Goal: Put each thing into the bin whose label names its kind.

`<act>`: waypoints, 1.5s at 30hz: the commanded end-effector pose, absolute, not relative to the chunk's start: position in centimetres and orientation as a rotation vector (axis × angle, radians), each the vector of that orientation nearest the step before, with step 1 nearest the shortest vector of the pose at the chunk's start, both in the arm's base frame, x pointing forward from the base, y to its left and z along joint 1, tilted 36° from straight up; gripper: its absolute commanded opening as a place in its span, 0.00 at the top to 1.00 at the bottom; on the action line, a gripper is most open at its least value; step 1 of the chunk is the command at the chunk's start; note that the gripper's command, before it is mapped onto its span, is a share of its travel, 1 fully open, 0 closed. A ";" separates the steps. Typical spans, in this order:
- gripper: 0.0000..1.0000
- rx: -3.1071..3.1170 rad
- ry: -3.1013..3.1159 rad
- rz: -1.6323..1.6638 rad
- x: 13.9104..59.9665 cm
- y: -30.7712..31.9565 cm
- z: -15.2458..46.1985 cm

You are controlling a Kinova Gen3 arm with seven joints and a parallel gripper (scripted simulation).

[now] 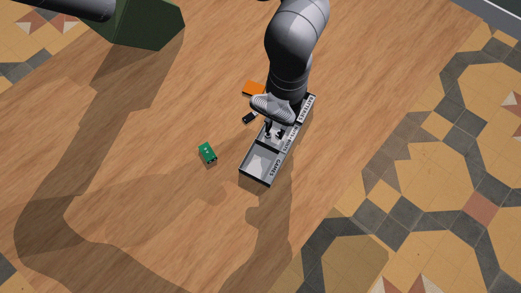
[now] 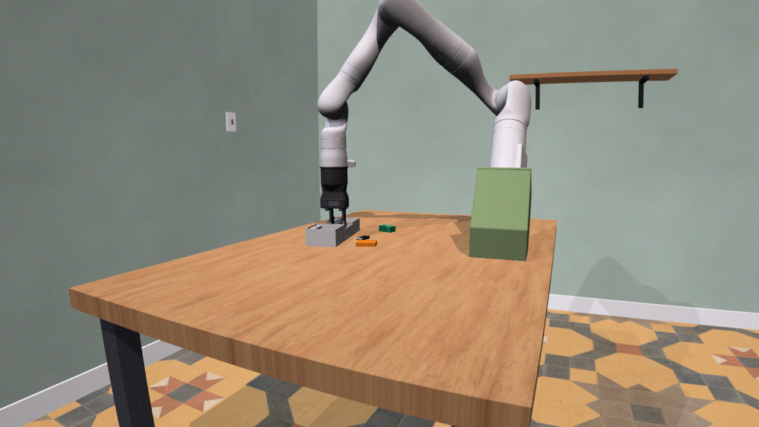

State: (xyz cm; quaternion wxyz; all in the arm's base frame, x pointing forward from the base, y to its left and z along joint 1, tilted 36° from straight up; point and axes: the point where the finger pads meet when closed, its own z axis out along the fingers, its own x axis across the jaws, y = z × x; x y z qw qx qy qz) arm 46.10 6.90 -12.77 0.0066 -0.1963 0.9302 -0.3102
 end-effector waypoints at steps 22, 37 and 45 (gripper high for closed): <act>0.36 -0.615 2.909 -0.968 45.9 8.2 -11.0; 0.36 -0.615 2.909 -0.968 45.6 9.5 -9.3; 0.20 -0.844 2.897 -0.982 44.5 7.7 -7.9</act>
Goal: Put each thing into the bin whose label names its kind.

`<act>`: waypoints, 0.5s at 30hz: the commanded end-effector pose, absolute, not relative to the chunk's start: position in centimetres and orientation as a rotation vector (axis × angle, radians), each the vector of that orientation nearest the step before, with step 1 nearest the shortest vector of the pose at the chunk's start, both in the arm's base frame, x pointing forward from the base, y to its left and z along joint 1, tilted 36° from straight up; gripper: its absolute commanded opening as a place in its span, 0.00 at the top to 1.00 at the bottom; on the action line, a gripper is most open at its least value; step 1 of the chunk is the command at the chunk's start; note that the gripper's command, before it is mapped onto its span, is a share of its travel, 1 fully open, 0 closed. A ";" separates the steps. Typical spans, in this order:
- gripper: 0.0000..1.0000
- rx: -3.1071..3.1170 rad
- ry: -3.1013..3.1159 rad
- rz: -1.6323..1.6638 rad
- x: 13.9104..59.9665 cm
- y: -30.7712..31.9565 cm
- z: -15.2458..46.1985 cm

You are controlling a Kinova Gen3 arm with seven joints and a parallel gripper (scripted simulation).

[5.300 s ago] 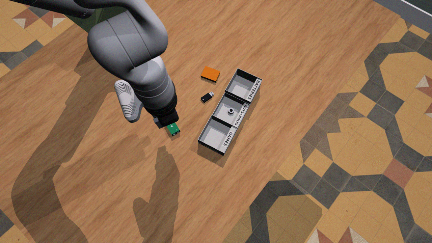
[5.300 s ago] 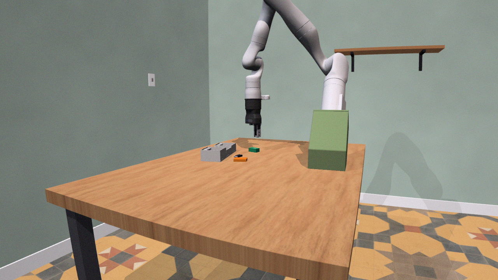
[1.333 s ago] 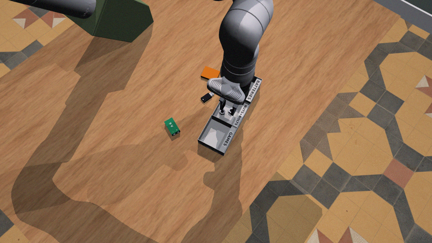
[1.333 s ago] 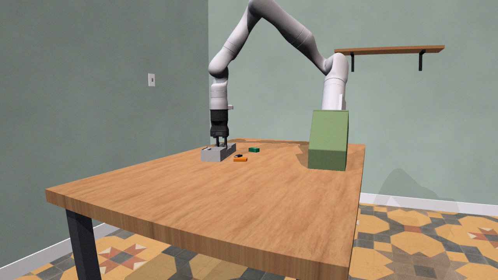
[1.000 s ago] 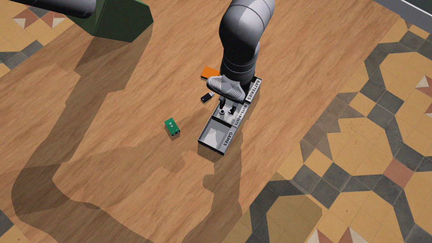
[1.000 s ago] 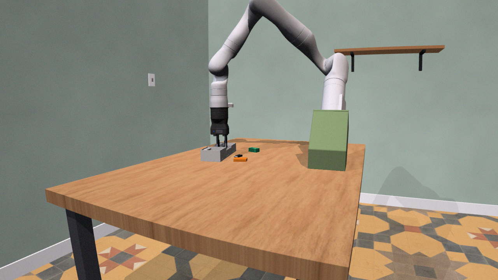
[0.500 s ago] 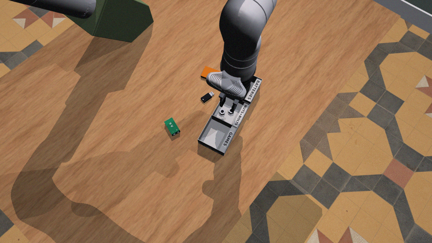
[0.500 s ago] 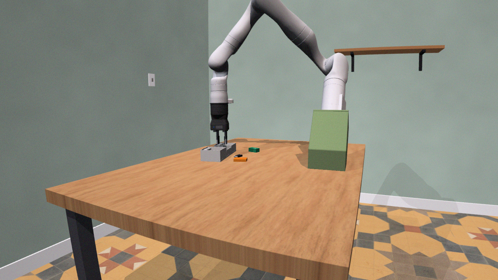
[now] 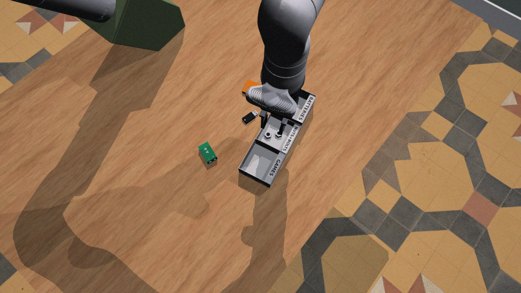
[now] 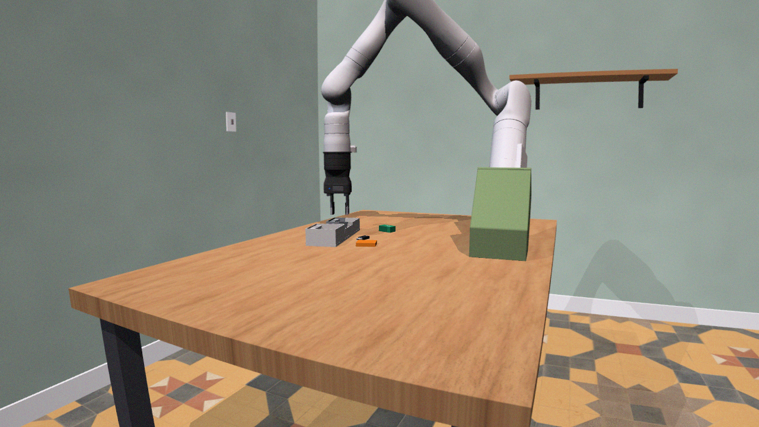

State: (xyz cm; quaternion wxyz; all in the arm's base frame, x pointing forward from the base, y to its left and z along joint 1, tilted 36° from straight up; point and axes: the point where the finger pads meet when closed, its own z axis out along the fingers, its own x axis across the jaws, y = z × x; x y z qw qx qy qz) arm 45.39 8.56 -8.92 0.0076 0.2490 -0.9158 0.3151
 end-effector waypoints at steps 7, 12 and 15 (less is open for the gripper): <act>0.20 1.147 -2.650 0.926 42.8 4.6 -5.7; 0.20 1.435 -2.431 0.879 41.1 1.5 -3.5; 0.20 1.593 -2.288 0.845 40.0 -0.3 -2.2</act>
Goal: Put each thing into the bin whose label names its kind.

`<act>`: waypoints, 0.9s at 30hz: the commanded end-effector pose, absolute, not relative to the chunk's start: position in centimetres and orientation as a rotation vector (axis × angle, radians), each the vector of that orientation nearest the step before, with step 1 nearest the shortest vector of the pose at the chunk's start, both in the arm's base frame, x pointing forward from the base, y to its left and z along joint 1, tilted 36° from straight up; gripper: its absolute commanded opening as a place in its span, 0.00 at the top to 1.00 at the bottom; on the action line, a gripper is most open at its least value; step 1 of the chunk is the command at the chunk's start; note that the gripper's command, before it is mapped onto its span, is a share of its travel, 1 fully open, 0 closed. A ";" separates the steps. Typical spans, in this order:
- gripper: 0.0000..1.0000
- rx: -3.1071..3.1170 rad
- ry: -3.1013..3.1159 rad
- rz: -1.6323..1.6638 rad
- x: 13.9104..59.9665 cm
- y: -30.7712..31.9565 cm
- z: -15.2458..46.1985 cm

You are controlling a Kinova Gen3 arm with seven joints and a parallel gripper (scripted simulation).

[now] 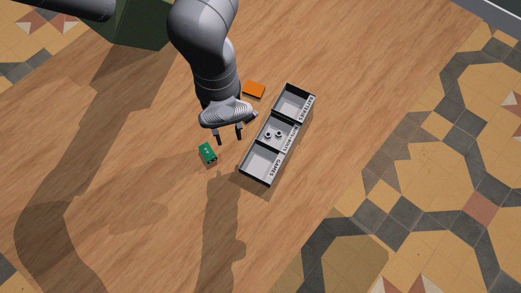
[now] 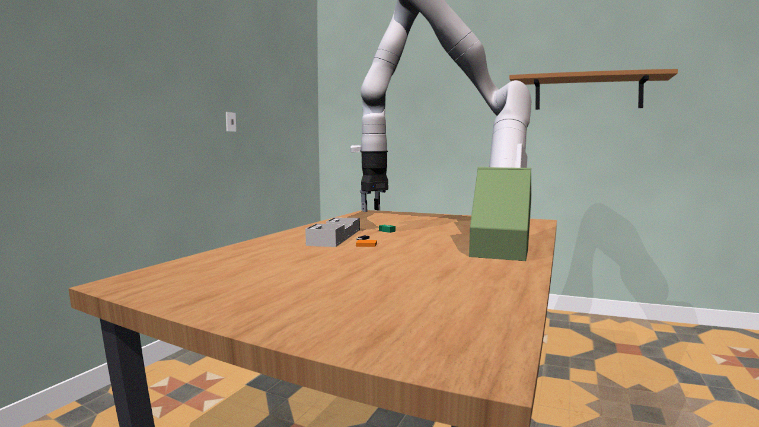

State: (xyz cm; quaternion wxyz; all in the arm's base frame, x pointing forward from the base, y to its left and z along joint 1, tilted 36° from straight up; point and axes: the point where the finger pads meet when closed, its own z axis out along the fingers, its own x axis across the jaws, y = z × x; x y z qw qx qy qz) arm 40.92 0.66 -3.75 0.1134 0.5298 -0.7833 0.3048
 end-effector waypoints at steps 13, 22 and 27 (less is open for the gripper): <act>0.20 1.819 -2.043 0.784 38.3 -3.5 0.1; 0.20 1.819 -2.043 0.784 38.4 -3.3 0.0; 0.20 1.819 -2.043 0.784 38.4 -3.3 -0.1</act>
